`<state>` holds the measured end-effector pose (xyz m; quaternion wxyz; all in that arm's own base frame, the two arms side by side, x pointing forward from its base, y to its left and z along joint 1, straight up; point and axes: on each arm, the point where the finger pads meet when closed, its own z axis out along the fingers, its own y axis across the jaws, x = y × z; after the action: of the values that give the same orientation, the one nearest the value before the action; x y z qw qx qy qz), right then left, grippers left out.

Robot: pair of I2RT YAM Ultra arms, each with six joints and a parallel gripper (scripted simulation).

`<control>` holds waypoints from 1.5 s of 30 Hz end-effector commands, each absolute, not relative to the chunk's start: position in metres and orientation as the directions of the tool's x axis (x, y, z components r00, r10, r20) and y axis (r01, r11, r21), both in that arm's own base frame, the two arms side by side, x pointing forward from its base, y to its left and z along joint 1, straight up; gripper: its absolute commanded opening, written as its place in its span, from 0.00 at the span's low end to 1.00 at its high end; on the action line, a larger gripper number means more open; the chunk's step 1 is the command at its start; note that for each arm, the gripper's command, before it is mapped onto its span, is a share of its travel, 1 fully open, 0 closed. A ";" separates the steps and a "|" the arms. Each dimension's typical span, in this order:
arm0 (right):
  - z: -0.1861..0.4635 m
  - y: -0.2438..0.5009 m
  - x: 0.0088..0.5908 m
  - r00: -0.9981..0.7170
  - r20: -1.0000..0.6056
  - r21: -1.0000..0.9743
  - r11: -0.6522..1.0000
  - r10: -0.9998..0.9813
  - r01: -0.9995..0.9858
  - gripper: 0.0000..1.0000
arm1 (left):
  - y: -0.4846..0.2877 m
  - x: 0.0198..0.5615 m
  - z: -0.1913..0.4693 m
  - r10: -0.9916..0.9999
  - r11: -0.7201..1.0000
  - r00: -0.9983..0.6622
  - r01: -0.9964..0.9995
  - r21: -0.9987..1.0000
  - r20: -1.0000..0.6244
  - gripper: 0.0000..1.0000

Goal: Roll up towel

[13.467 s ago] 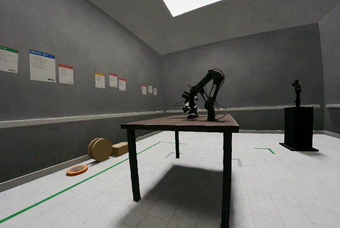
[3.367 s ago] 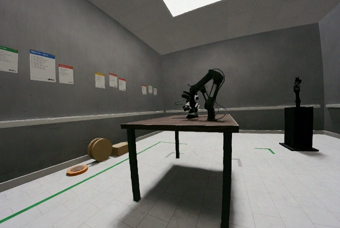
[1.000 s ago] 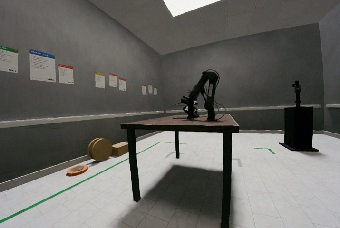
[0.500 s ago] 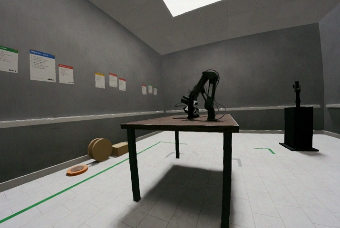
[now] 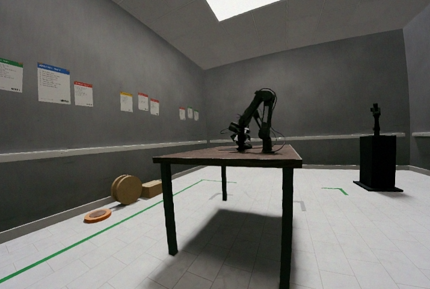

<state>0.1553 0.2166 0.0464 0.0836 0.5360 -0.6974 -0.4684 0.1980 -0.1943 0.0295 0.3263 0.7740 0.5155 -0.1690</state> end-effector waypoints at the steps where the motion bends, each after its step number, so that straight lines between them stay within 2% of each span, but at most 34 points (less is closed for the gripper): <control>1: 0.065 0.207 0.178 -0.377 -0.430 0.707 -0.045 -0.820 -0.706 0.85 | -0.194 0.196 0.030 0.698 -0.262 0.358 0.934 0.244 -0.620 0.25; 12: 0.082 0.190 0.195 -0.376 -0.431 0.704 -0.045 -0.820 -0.708 0.85 | -0.194 0.196 0.032 0.742 -0.271 0.227 0.962 0.027 -0.631 0.25; 17: 0.083 0.194 0.191 -0.338 -0.471 0.633 -0.045 -0.815 -0.773 0.87 | -0.194 0.196 0.034 0.771 -0.269 0.137 0.955 -0.123 -0.622 0.25; 25: 0.086 0.205 0.176 -0.176 -0.578 0.338 -0.039 -0.797 -0.940 0.91 | -0.194 0.196 0.036 0.818 -0.250 -0.005 0.897 -0.365 -0.575 0.25; 27: 0.086 0.205 0.176 -0.176 -0.578 0.338 -0.039 -0.797 -0.940 0.91 | -0.194 0.196 0.036 0.818 -0.250 -0.005 0.897 -0.365 -0.575 0.25; 31: 0.089 0.211 0.167 -0.063 -0.615 0.140 -0.030 -0.786 -0.990 0.92 | -0.194 0.196 0.038 0.839 -0.235 -0.068 0.850 -0.471 -0.540 0.25; 39: 0.093 0.223 0.152 0.142 -0.620 -0.216 -0.006 -0.771 -0.976 0.95 | -0.194 0.196 0.040 0.869 -0.201 -0.160 0.750 -0.630 -0.468 0.25; 45: 0.094 0.227 0.147 0.202 -0.608 -0.317 0.002 -0.768 -0.948 0.97 | -0.194 0.196 0.040 0.878 -0.188 -0.187 0.710 -0.678 -0.440 0.25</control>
<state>0.1291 0.2179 0.0875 -0.2850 0.7153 -0.6107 -0.1849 0.2000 -0.2004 0.0372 -0.0609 0.6386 0.6322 -0.4345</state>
